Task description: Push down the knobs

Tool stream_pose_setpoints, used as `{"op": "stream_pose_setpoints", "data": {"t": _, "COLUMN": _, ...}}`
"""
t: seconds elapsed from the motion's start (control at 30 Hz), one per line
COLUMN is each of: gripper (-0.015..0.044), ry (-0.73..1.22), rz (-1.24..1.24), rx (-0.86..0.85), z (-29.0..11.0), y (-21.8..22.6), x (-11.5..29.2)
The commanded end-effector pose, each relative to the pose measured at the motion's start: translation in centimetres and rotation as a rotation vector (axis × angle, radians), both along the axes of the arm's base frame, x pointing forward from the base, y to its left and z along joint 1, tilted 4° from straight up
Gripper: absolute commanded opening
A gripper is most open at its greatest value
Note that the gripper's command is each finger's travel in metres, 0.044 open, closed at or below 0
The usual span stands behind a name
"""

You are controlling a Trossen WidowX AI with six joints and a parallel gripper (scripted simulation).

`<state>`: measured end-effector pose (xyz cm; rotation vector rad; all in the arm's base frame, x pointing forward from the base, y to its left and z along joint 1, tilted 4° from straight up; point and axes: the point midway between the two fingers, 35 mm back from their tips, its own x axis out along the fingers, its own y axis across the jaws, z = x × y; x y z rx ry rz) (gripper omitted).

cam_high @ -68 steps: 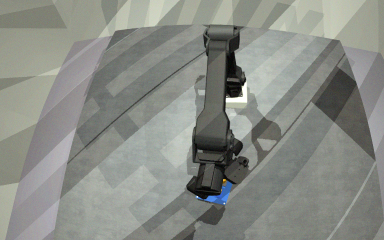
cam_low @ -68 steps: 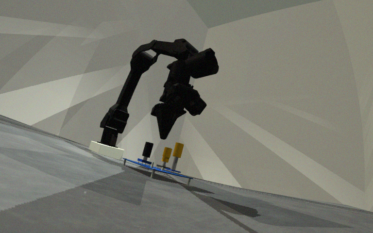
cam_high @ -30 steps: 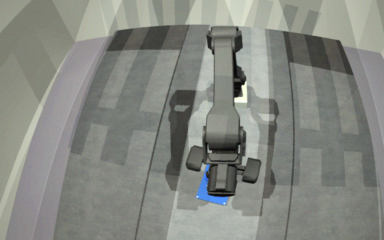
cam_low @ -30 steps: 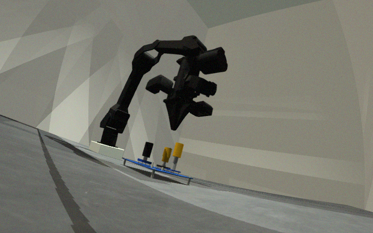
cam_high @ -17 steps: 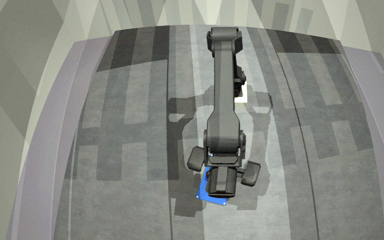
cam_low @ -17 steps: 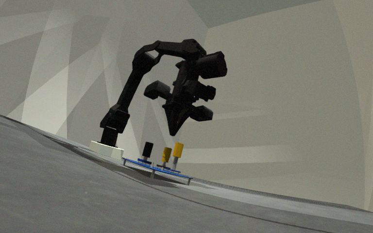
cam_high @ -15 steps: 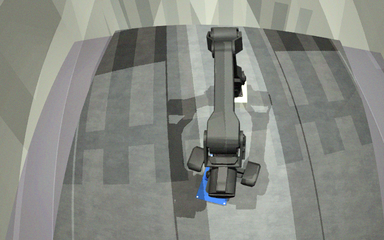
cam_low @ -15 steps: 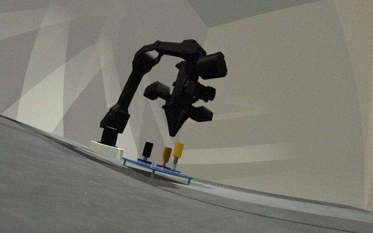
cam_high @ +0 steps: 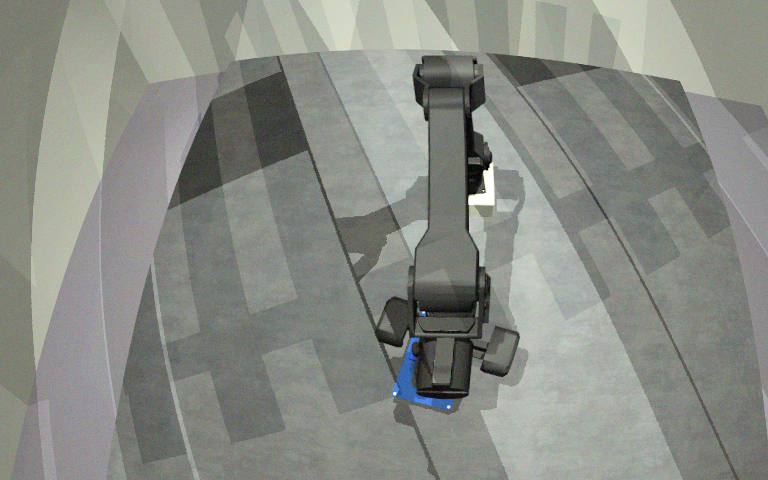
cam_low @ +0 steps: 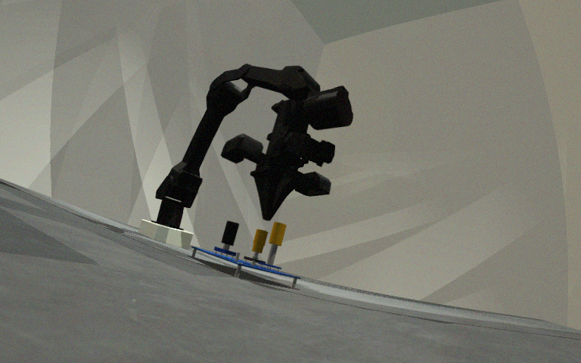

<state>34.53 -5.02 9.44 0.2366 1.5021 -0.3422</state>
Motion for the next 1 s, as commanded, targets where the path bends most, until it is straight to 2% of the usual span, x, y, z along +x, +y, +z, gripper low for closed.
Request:
{"op": "stream_pose_setpoints", "data": {"t": 0.0, "gripper": 0.0000, "ry": 0.012, "rz": -0.002, "rx": -0.003, "z": -1.07, "y": -0.11, "x": -0.14}}
{"op": "stream_pose_setpoints", "data": {"t": 0.97, "gripper": 0.0000, "ry": 0.012, "rz": -0.002, "rx": -0.003, "z": -1.52, "y": -0.14, "x": -0.13}}
